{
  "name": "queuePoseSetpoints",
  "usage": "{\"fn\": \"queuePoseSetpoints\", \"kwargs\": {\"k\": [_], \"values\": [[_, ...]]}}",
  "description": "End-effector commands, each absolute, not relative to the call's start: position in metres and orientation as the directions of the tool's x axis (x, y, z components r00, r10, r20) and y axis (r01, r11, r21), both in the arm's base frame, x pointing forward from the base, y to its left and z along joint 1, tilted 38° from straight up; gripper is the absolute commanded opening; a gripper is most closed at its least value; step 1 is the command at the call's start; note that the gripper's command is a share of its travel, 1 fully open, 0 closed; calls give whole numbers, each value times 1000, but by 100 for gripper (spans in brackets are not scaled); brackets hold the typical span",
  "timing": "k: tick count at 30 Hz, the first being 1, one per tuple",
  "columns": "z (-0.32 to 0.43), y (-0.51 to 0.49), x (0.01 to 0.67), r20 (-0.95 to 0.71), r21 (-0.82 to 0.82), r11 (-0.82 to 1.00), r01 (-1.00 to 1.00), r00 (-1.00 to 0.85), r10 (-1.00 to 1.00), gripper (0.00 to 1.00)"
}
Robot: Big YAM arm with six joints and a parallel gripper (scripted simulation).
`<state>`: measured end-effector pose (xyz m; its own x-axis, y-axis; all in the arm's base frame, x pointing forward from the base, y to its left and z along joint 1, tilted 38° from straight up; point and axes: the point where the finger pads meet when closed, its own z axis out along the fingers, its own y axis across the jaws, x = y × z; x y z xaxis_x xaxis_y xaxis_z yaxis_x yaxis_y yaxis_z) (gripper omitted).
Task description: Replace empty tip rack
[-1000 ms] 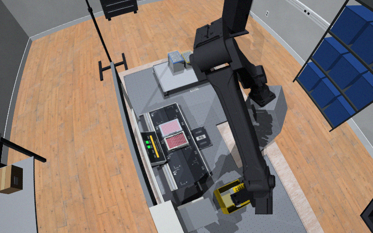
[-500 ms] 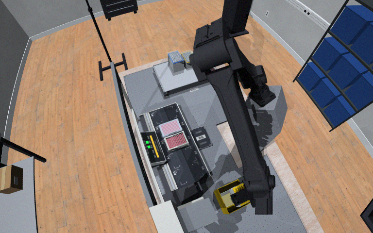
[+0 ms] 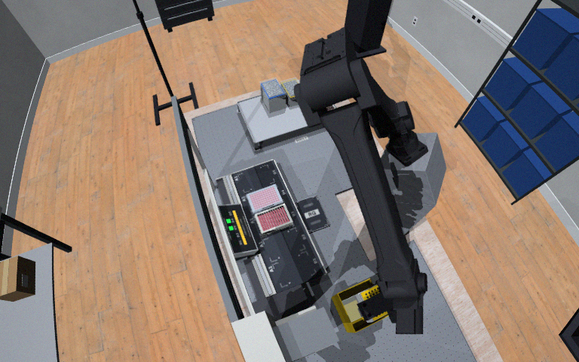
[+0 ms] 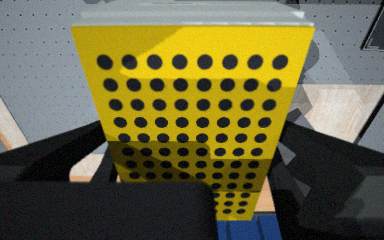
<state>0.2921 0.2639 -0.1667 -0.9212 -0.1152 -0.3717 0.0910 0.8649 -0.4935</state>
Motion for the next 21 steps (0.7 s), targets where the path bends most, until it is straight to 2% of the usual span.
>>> {"fn": "queuePoseSetpoints", "kwargs": {"k": [1,21], "values": [[-161,277,299,-393,-470,877,99,-913,-107,0],[-191,253,311,-381,-486,868,102,-919,-105,0]]}}
